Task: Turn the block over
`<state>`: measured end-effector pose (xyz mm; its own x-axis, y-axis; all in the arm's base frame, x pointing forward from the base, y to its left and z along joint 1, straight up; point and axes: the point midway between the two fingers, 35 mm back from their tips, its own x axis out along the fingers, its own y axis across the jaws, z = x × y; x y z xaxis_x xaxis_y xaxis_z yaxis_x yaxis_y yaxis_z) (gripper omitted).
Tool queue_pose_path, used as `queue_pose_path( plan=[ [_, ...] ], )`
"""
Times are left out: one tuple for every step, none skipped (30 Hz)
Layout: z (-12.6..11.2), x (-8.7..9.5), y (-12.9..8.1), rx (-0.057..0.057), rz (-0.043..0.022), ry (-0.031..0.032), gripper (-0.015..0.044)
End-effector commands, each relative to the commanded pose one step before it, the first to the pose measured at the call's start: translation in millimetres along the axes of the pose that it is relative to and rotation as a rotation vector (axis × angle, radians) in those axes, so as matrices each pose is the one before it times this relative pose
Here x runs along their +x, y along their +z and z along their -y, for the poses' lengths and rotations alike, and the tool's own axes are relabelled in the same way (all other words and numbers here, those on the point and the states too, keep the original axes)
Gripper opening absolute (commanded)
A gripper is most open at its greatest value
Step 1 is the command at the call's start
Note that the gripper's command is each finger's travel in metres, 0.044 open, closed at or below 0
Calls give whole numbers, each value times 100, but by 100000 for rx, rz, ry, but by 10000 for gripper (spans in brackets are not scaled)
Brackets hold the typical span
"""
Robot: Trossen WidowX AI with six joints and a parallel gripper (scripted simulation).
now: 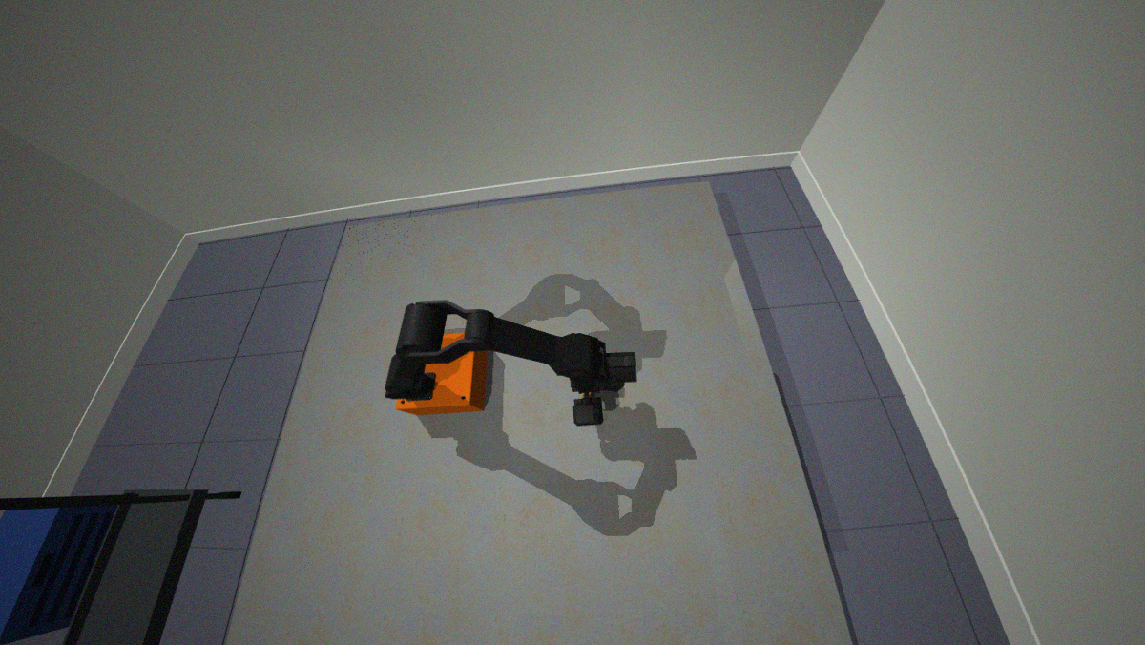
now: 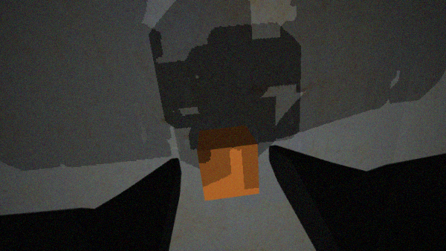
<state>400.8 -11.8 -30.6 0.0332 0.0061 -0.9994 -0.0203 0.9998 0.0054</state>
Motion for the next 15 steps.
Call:
queue_pose_path(
  plan=[
    [54, 62, -9, 383, -19, -439, 177],
    [0, 0, 0, 0, 0, 0, 151],
    [0, 0, 0, 0, 0, 0, 145],
    [0, 0, 0, 0, 0, 0, 138],
    [0, 0, 0, 0, 0, 0, 131],
    [0, 0, 0, 0, 0, 0, 125],
    [0, 0, 0, 0, 0, 0, 118],
    [0, 0, 0, 0, 0, 0, 111],
    [0, 0, 0, 0, 0, 0, 105],
    [0, 0, 0, 0, 0, 0, 98],
    [0, 0, 0, 0, 0, 0, 91],
    [0, 0, 0, 0, 0, 0, 85],
    [0, 0, 0, 0, 0, 0, 78],
    [0, 0, 0, 0, 0, 0, 71],
    [0, 0, 0, 0, 0, 0, 65]
  ],
)
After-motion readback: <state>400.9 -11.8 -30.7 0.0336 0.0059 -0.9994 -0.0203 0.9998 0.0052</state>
